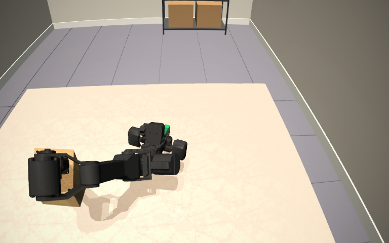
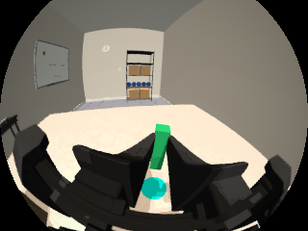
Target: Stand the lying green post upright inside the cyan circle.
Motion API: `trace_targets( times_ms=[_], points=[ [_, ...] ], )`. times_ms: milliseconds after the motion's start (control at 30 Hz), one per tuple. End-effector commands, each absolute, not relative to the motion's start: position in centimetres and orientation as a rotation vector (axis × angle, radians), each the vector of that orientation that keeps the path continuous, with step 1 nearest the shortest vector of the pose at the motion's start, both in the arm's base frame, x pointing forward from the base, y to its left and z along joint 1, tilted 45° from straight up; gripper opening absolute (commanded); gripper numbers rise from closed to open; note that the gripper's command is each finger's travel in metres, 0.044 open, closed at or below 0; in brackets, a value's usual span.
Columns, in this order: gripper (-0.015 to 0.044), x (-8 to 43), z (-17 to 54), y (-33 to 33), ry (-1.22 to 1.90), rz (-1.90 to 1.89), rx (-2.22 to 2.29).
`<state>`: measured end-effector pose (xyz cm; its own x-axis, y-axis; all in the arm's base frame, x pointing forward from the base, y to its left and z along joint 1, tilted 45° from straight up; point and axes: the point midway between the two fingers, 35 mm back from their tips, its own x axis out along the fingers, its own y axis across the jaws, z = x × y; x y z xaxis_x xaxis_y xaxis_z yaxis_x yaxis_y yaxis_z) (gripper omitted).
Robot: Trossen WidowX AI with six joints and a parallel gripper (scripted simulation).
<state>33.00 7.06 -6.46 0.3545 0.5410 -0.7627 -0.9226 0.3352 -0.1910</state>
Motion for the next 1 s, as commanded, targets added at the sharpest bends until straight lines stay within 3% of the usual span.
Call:
trace_targets(
  times_ms=[0, 967],
  points=[
    [0.0023, 32.8, -5.9, 7.1, 0.607, 1.052, -0.698],
    [0.0023, 32.8, -7.2, 5.2, 0.573, 1.055, -0.706]
  ],
)
